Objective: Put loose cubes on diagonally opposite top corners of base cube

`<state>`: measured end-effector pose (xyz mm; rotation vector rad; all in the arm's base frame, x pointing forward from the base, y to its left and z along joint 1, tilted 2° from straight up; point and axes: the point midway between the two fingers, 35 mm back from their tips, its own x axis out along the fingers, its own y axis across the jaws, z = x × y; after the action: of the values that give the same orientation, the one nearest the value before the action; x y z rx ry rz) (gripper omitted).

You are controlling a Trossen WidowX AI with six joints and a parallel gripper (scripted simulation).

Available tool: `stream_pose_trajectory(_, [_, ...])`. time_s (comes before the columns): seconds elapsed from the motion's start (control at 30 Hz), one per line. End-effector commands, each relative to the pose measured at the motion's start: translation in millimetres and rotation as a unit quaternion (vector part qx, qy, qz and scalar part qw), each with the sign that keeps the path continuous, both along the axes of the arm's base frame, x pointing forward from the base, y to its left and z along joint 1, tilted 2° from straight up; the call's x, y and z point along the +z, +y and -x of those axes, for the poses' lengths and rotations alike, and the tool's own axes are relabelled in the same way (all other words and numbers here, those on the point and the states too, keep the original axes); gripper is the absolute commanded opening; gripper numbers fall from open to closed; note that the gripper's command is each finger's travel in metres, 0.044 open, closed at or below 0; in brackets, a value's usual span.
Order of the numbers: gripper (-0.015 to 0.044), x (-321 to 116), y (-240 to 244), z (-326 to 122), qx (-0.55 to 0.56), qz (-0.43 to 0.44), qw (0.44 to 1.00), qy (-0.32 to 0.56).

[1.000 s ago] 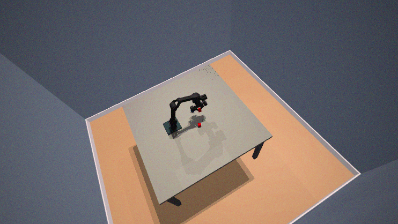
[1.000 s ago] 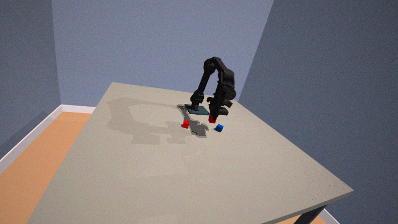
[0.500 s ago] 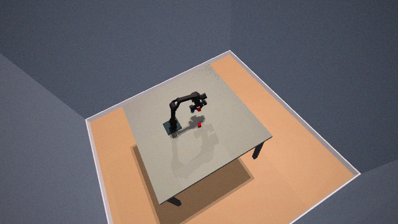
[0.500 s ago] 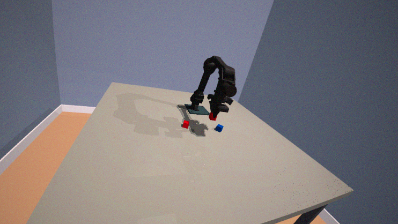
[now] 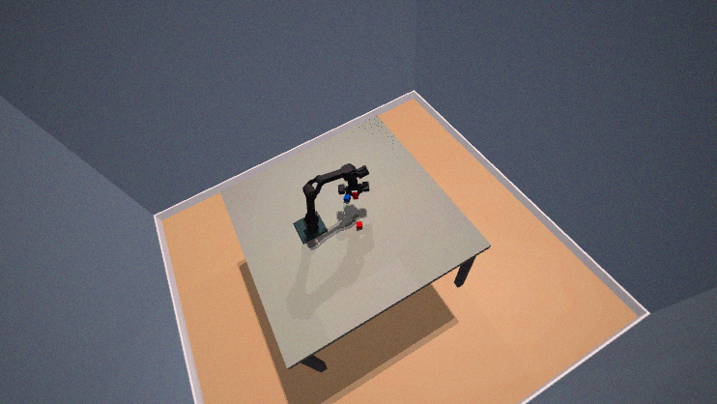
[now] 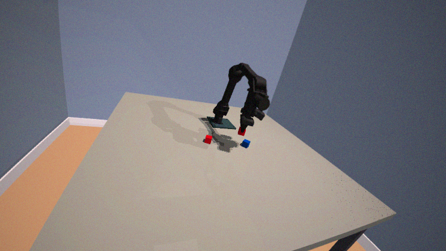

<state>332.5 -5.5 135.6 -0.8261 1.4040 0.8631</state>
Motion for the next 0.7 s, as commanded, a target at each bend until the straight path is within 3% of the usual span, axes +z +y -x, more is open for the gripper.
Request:
stream_pose_trajectory(0.0, [0.0105,-1,10,5,-0.066,0.001,0.998,-0.002])
stream_pose_trajectory(0.67, [0.0105,-16,48,26,-0.343,0.002,0.939,0.004])
